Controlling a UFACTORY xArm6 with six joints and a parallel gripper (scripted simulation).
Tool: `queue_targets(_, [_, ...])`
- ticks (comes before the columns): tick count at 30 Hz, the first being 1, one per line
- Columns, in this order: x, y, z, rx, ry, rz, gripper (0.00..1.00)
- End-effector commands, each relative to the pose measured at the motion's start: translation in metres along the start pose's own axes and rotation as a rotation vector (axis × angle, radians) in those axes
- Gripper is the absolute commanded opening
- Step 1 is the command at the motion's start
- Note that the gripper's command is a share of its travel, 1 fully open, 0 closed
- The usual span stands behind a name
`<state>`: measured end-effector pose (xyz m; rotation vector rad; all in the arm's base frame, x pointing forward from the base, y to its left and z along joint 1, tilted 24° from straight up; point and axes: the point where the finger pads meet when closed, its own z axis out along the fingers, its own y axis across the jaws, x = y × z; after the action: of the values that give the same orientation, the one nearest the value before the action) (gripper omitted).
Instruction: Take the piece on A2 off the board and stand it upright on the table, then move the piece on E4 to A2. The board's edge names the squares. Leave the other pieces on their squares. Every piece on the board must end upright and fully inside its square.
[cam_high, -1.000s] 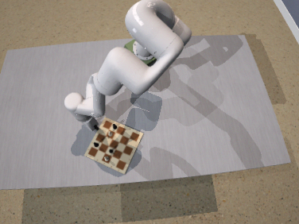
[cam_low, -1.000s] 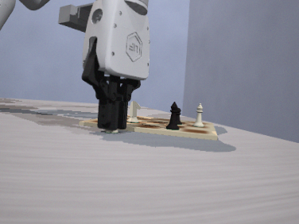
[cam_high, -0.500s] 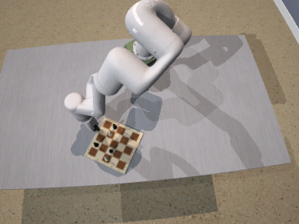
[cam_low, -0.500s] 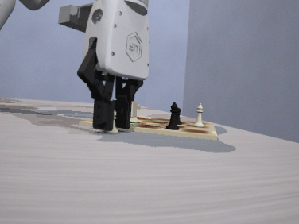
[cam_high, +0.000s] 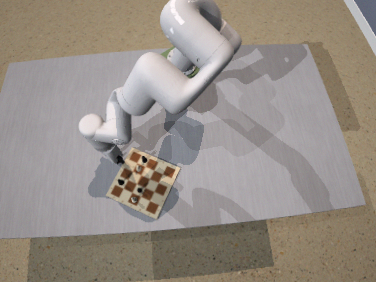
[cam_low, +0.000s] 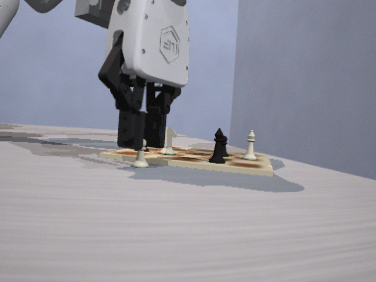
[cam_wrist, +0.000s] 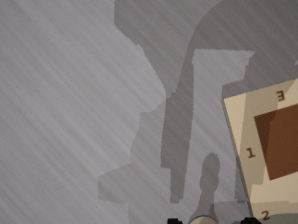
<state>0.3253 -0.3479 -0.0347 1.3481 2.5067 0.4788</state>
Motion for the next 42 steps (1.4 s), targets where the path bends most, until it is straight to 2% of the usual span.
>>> queue_targets(1, [-0.001, 0.0, -0.018, 0.0, -0.003, -0.001, 0.35])
queue_targets(11, [-0.001, 0.0, -0.067, 0.0, -0.003, -0.001, 0.35])
queue_targets(20, [-0.001, 0.0, -0.075, 0.0, -0.003, -0.001, 0.35])
queue_targets(21, [-0.001, 0.0, -0.075, 0.0, -0.003, -0.001, 1.0])
queue_targets(42, [-0.001, 0.0, -0.075, 0.0, -0.003, 0.0, 1.0])
